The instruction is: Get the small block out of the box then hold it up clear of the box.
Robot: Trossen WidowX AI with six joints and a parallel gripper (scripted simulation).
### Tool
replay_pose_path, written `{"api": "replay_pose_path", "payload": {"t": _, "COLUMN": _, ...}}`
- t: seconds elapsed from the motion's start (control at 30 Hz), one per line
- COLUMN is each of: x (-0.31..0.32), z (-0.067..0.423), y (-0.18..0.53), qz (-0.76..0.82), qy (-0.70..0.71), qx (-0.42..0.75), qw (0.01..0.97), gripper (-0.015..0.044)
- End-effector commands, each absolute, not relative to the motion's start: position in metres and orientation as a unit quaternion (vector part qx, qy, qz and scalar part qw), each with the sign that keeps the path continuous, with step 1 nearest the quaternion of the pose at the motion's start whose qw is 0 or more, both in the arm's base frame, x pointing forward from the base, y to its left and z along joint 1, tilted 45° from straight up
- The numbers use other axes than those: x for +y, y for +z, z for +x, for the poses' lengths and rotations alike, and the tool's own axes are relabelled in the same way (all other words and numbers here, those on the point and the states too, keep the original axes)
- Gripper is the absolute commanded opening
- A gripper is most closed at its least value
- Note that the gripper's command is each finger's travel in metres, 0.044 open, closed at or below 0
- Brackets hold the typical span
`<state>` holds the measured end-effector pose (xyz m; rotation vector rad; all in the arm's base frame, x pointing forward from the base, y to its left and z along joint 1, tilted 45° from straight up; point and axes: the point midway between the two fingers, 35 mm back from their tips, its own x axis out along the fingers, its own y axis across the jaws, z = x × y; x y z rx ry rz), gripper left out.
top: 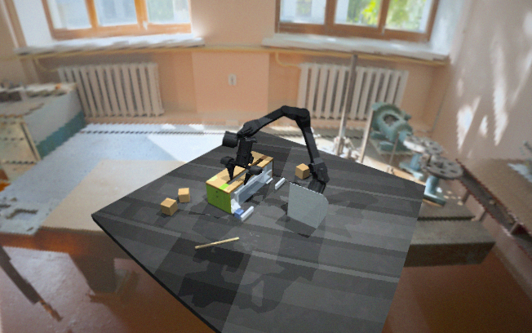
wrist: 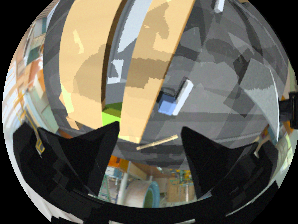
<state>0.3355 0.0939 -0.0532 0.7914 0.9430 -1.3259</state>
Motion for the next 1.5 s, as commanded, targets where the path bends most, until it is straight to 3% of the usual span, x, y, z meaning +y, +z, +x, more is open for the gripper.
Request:
{"api": "replay_pose_path", "payload": {"t": 0.0, "x": 0.101, "z": 0.333, "y": -0.058, "qz": 0.222, "qy": -0.498, "qx": 0.489, "qw": 0.681, "gripper": 0.0285}}
{"api": "replay_pose_path", "payload": {"t": 0.27, "x": 0.112, "z": 0.327, "y": -0.065, "qz": -0.110, "qy": -0.265, "qx": 0.624, "qw": 0.726, "gripper": 0.0285}}
{"api": "replay_pose_path", "payload": {"t": 0.63, "x": 0.123, "z": 0.320, "y": -0.072, "qz": -0.442, "qy": -0.003, "qx": 0.653, "qw": 0.615, "gripper": 0.0285}}
{"api": "replay_pose_path", "payload": {"t": 1.03, "x": 0.132, "z": 0.314, "y": -0.077, "qz": -0.660, "qy": 0.203, "qx": 0.595, "qw": 0.412, "gripper": 0.0285}}
{"api": "replay_pose_path", "payload": {"t": 1.47, "x": 0.142, "z": 0.307, "y": -0.082, "qz": -0.793, "qy": 0.381, "qx": 0.462, "qw": 0.110, "gripper": 0.0285}}
